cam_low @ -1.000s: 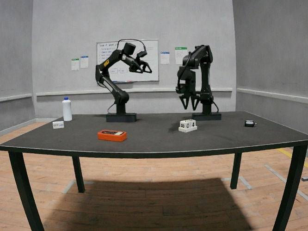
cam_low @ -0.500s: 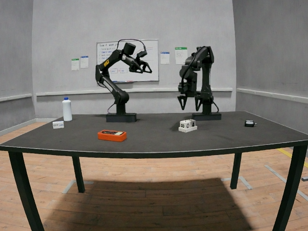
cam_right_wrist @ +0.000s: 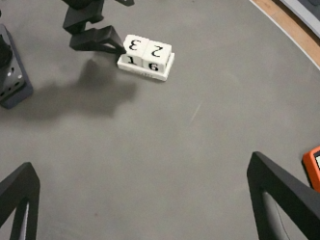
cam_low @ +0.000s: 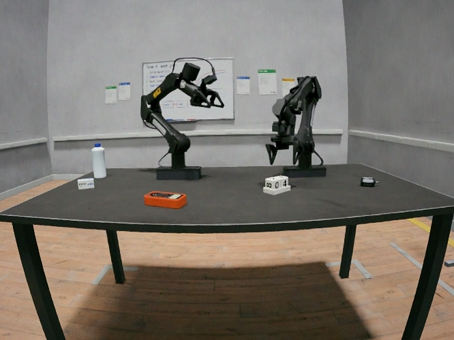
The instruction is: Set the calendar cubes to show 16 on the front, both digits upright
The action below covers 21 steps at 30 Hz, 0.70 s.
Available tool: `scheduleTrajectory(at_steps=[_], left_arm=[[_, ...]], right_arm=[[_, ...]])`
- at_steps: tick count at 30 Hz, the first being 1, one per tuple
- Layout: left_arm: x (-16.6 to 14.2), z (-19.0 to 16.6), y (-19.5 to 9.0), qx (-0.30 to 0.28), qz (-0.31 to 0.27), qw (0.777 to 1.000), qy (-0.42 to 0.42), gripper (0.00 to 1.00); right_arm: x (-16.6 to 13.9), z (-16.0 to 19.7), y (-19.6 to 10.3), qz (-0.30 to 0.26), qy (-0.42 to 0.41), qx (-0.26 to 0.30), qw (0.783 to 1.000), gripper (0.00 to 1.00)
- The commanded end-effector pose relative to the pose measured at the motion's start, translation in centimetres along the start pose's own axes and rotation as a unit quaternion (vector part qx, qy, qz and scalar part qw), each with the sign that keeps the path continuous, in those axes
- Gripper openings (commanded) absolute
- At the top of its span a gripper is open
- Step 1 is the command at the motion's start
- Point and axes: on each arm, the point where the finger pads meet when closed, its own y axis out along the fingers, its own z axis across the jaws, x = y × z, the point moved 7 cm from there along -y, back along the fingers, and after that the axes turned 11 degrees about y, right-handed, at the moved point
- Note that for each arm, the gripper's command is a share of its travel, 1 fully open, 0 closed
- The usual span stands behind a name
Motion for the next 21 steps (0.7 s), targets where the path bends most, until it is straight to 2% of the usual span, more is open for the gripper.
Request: scheduleTrajectory(at_steps=[1,21], left_arm=[[1.21,0.25,-0.32,0.026,-0.052,0.998,-0.012,1.00],[0.77,-0.05,-0.34,0.019,-0.046,0.999,-0.005,1.00]], right_arm=[[0.75,0.07,-0.51,-0.012,-0.002,0.000,1.000,1.00],[0.75,0.07,-0.51,-0.012,-0.002,0.000,1.000,1.00]])
